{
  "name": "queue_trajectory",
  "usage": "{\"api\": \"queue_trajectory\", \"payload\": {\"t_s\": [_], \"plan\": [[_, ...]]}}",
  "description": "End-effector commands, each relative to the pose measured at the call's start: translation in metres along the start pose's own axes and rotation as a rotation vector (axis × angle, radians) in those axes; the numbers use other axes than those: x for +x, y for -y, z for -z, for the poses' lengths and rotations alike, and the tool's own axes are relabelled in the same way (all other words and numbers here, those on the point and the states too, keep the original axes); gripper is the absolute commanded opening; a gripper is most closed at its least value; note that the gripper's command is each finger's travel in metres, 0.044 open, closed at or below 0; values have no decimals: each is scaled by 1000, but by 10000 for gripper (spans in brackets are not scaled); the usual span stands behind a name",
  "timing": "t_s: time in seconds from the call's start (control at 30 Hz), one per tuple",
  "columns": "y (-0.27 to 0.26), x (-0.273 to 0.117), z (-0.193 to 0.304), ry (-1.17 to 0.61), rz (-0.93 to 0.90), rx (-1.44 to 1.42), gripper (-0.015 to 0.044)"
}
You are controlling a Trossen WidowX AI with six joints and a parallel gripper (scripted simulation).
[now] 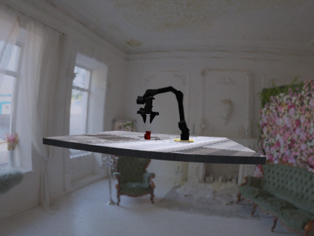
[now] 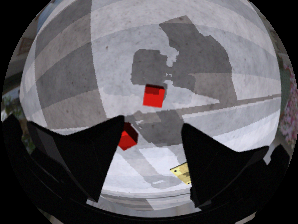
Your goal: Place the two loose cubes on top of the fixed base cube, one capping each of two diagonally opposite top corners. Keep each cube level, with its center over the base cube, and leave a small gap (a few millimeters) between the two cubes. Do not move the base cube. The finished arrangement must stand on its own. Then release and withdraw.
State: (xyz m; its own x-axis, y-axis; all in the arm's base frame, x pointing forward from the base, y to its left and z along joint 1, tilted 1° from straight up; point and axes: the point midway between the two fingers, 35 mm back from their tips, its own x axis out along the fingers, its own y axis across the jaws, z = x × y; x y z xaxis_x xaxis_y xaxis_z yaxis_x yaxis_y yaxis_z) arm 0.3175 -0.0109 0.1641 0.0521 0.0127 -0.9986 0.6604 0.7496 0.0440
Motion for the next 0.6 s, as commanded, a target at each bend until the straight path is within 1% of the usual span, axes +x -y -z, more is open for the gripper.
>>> {"api": "queue_trajectory", "payload": {"t_s": [0.0, 0.2, 0.37, 0.57], "plan": [[0, 18, -1, -4, 3, 14, 265], [1, 59, 1, -4, 3, 14, 265], [1, 61, 1, -4, 3, 14, 265], [1, 75, 1, -4, 3, 14, 265]]}}
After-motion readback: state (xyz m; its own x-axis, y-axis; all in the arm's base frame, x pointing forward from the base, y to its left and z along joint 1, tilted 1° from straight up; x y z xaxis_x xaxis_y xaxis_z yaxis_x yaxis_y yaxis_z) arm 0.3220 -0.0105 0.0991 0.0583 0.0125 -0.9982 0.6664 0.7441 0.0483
